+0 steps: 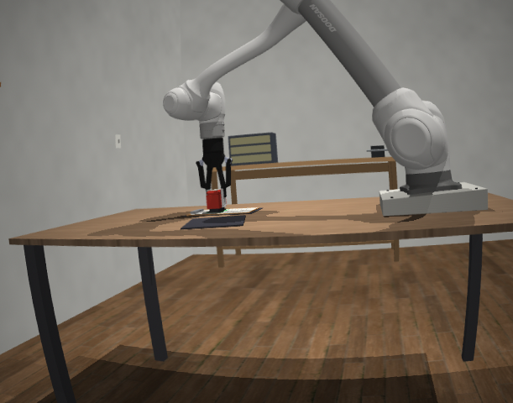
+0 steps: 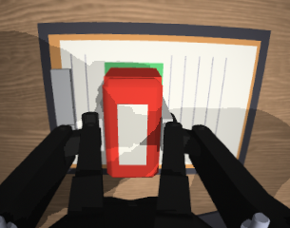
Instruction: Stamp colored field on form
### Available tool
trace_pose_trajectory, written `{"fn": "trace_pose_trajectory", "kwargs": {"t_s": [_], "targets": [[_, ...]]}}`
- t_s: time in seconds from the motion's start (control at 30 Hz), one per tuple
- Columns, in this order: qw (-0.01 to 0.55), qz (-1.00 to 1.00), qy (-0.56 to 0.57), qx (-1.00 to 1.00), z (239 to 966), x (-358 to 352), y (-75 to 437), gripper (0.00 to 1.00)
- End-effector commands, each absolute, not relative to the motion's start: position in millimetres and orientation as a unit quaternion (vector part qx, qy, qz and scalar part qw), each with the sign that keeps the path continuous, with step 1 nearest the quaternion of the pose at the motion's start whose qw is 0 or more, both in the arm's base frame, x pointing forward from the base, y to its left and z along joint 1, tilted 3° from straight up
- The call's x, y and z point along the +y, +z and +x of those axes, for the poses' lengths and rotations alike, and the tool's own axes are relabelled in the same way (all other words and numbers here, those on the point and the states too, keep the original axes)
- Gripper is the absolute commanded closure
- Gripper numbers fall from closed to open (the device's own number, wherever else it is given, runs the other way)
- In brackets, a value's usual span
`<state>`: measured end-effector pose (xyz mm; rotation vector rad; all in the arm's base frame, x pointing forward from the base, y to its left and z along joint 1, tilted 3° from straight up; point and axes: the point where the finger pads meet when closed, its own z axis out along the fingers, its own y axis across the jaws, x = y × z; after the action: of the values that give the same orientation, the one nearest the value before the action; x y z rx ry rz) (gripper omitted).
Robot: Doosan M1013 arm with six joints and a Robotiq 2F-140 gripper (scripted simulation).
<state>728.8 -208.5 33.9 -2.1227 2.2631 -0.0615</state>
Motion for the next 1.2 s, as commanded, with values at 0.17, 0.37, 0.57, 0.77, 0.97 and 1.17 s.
{"fn": "trace_pose_trajectory", "kwargs": {"t_s": [0.17,0.37,0.57,0.77,0.97,1.17], "targets": [[0.019,-0.683,-0.017,0.730,727.1,-203.3,27.8,0.83],[0.019,-0.683,-0.017,0.730,727.1,-203.3,27.7,0.83],[0.019,-0.683,-0.017,0.730,727.1,-203.3,27.7,0.83],[0.019,-0.683,-0.017,0.730,726.9,-203.3,31.7,0.83],[0.019,-0.683,-0.017,0.730,726.4,-203.3,42.4,0.83],[0.019,-0.683,-0.017,0.730,725.8,-203.3,54.1,0.83]]}}
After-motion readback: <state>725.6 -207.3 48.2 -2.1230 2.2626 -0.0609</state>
